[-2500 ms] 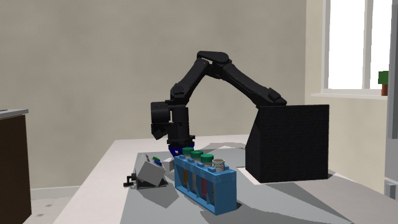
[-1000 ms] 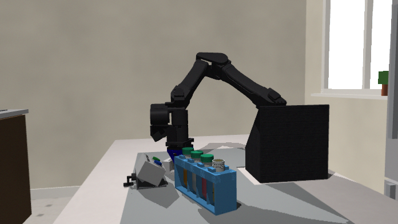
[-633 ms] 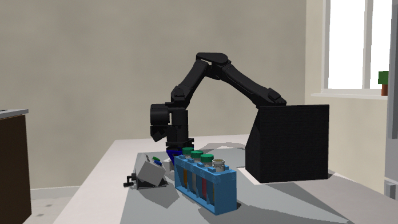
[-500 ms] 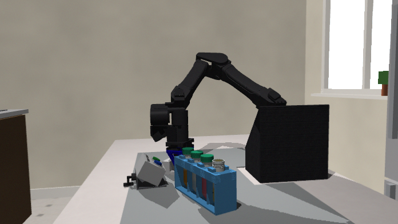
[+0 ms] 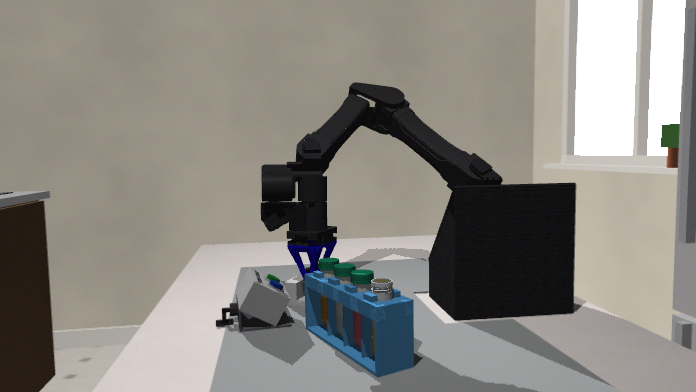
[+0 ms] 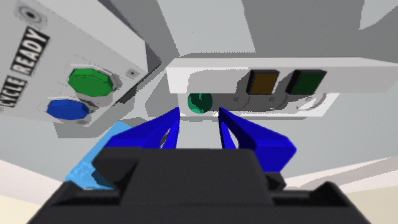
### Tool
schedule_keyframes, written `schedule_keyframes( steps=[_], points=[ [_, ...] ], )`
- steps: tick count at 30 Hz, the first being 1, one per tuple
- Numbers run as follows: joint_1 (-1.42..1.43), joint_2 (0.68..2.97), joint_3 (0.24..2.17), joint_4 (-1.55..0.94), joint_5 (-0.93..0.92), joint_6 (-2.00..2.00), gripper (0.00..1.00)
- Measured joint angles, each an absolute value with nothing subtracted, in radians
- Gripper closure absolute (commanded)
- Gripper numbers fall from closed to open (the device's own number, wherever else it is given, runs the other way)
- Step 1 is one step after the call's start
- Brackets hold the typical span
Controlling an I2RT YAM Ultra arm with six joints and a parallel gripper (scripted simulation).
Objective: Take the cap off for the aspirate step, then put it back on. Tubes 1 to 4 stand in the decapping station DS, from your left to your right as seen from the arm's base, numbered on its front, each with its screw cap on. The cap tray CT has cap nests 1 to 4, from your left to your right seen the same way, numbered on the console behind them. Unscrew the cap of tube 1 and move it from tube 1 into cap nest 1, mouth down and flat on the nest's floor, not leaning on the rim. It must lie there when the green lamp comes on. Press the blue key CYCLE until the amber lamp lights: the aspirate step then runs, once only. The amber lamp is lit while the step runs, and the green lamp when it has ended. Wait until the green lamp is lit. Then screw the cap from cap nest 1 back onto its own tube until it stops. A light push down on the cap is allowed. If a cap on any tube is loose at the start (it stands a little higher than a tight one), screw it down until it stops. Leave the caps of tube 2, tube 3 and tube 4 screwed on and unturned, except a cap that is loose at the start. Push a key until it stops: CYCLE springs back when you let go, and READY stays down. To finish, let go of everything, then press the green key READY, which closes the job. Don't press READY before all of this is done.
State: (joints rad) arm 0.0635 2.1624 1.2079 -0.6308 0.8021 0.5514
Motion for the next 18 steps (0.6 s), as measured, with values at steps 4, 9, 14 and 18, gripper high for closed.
schedule_keyframes(
  steps=[4, 9, 14, 18],
  points=[
    [0.102, 2.144, 1.233, -0.692, 0.8, 0.593, 0.53],
    [0.132, 2.132, 1.267, -0.796, 0.795, 0.652, 0.53],
    [0.186, 2.112, 1.325, -0.907, 0.787, 0.718, 0.53],
    [0.227, 2.104, 1.375, -0.999, 0.78, 0.772, 0.53]
  ],
)
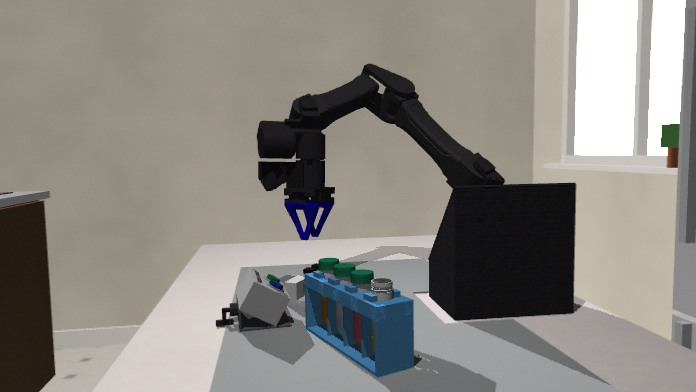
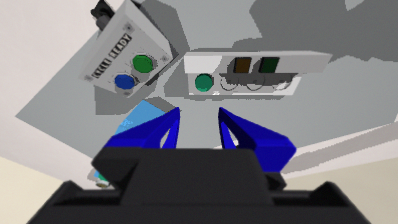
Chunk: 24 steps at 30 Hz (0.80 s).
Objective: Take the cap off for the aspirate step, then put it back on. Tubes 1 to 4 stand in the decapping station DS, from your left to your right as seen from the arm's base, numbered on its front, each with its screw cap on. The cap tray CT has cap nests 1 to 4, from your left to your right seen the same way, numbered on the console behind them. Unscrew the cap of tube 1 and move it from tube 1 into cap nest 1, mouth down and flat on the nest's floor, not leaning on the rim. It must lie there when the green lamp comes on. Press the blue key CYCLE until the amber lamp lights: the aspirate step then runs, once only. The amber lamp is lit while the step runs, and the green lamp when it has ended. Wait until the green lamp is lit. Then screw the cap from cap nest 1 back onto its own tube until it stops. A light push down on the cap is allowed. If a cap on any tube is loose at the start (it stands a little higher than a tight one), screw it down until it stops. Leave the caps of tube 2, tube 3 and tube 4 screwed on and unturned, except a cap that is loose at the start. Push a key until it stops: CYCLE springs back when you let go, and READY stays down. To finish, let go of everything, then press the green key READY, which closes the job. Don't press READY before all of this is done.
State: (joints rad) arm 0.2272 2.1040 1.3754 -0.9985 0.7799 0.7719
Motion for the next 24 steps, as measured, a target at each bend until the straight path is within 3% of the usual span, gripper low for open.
schedule_keyframes(
  steps=[11, 12, 24],
  points=[
    [0.27, 2.103, 1.431, -1.137, 0.772, 0.851, 0.53],
    [0.27, 2.103, 1.431, -1.141, 0.772, 0.853, 1.0],
    [0.278, 2.355, 1.6, -1.104, 0.768, 0.398, 1.0]
  ],
)
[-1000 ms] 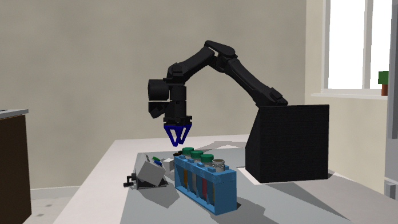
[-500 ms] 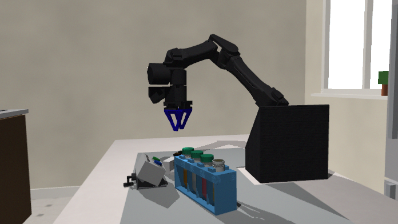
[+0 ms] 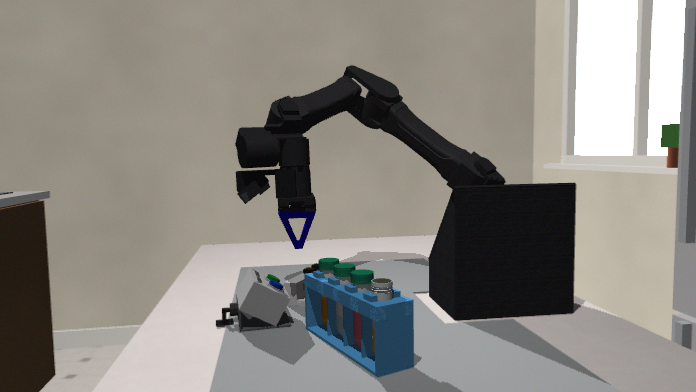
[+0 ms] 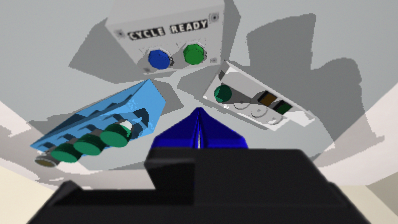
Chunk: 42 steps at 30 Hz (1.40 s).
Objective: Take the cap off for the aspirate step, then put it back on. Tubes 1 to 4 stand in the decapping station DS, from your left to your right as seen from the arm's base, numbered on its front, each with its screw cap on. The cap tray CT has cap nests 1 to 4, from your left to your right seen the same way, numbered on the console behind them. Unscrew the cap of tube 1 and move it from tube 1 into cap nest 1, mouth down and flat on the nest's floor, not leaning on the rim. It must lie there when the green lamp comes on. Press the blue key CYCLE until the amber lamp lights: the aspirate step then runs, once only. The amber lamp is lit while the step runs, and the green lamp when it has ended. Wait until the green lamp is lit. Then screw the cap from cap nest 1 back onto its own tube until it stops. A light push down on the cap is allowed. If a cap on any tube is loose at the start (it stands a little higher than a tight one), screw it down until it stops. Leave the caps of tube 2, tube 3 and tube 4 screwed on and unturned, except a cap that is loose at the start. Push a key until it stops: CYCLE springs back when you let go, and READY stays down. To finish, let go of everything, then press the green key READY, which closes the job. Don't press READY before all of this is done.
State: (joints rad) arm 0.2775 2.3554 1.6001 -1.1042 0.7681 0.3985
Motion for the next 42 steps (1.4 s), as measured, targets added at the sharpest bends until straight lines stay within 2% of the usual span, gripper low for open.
schedule_keyframes(
  steps=[9, 42],
  points=[
    [0.287, 2.605, 1.829, -1.083, 0.765, 0.307, 1.0],
    [0.265, 2.61, 1.813, -1.047, 0.769, 0.274, 1.0]
  ],
)
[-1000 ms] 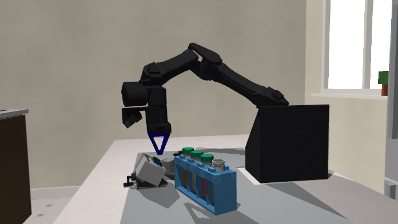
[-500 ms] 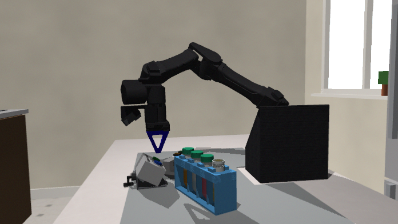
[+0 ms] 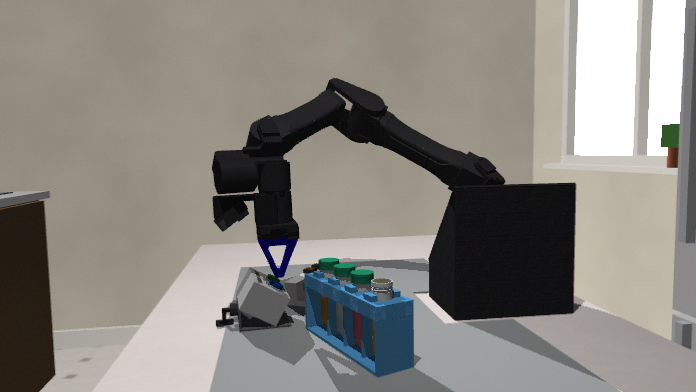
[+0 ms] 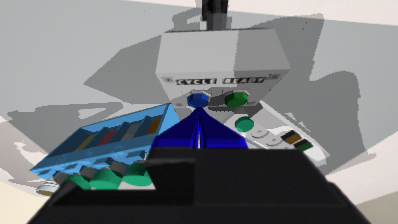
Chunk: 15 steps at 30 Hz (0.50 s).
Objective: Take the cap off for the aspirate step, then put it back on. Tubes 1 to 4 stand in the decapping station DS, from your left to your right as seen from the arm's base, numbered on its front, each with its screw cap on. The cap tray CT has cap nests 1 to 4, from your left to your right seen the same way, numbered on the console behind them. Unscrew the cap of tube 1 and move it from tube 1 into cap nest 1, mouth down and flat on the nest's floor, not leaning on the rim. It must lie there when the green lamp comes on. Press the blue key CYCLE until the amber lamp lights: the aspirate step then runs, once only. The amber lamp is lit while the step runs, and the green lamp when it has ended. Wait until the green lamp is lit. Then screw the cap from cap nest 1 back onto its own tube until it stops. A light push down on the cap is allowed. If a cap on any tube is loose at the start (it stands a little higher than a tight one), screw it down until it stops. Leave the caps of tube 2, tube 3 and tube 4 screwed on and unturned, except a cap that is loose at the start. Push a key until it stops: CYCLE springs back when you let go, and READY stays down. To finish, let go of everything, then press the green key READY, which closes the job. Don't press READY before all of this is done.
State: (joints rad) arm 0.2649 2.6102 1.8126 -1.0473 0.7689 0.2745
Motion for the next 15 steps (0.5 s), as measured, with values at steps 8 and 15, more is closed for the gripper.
schedule_keyframes(
  steps=[8, 15],
  points=[
    [0.267, 2.61, 1.813, -1.028, 0.772, 0.267, 1.0],
    [0.267, 2.609, 1.813, -1.028, 0.772, 0.267, 1.0]
  ],
)
